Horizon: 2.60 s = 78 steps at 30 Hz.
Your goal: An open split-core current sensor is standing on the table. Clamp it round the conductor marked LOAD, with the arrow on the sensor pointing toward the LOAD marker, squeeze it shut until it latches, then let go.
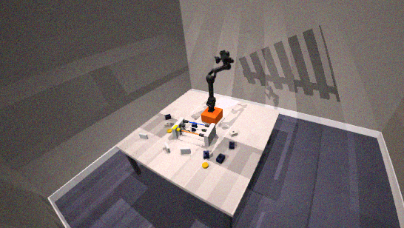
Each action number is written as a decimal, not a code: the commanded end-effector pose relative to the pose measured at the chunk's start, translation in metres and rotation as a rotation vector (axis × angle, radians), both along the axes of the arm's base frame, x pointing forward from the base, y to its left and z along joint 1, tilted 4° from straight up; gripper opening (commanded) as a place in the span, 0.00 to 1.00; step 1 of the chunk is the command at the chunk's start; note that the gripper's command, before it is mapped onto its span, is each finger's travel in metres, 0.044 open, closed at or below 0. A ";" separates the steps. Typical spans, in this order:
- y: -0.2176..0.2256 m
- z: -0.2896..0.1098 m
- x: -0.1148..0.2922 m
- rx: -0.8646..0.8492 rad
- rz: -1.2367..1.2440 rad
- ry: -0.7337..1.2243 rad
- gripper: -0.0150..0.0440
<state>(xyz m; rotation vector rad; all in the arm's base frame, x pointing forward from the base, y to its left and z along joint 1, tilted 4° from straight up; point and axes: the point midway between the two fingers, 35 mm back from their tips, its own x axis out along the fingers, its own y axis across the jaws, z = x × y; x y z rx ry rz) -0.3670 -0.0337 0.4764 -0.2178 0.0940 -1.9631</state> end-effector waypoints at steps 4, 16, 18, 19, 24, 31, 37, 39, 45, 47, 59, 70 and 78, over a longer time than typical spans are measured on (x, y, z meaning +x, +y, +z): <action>0.019 0.013 -0.003 -0.085 -0.101 0.028 1.00; 0.207 0.022 0.045 -0.228 -0.787 0.118 1.00; 0.235 0.022 0.062 -0.245 -0.906 0.138 1.00; 0.249 0.022 0.072 -0.253 -0.966 0.148 1.00; 0.309 0.022 0.131 -0.297 -1.265 0.198 1.00; 0.366 0.016 0.233 -0.338 -1.690 0.278 1.00; 0.388 0.002 0.331 -0.343 -2.062 0.344 1.00; 0.389 -0.004 0.365 -0.341 -2.188 0.363 1.00; 0.371 -0.030 0.462 -0.402 -2.552 0.395 1.00; 0.361 -0.038 0.487 -0.419 -2.654 0.405 1.00; 0.241 -0.086 0.633 -0.352 -3.402 0.453 1.00; 0.073 -0.141 0.685 -0.344 -4.122 0.336 1.00; 0.034 -0.153 0.683 -0.367 -4.278 0.275 1.00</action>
